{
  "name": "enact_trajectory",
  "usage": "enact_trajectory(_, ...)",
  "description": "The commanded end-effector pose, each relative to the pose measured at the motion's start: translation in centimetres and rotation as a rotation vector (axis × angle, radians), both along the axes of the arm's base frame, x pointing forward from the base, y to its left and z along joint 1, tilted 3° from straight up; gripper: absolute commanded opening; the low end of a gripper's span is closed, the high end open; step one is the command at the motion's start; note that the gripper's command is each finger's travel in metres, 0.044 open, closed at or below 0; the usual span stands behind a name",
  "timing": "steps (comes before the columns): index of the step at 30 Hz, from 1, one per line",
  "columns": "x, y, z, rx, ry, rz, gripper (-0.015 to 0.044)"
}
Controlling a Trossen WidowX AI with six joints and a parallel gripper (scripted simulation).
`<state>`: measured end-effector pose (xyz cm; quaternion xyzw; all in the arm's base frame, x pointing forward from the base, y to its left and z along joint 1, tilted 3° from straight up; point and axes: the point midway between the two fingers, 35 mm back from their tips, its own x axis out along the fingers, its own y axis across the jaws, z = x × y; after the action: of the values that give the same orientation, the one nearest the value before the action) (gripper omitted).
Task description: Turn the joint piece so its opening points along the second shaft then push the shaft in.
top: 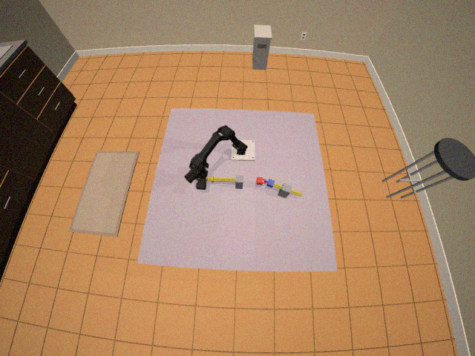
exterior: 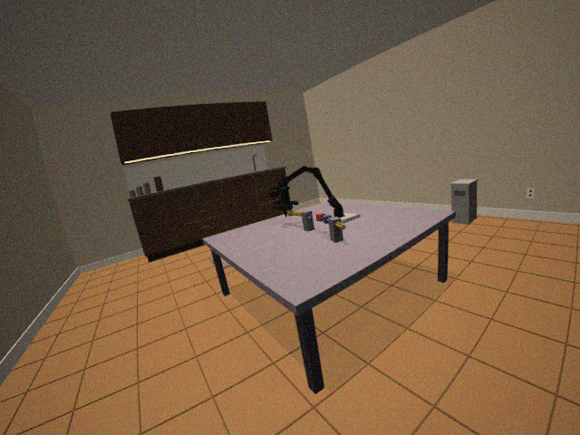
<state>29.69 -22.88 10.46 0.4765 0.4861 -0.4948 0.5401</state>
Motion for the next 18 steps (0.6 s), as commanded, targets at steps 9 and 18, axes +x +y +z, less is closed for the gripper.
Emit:
enact_trajectory(9,-0.1,2.1,-0.4,0.005,0.015,0.006,0.0)
enact_trajectory(18,-0.2,3.4,-0.5,0.006,0.016,0.006,0.0)
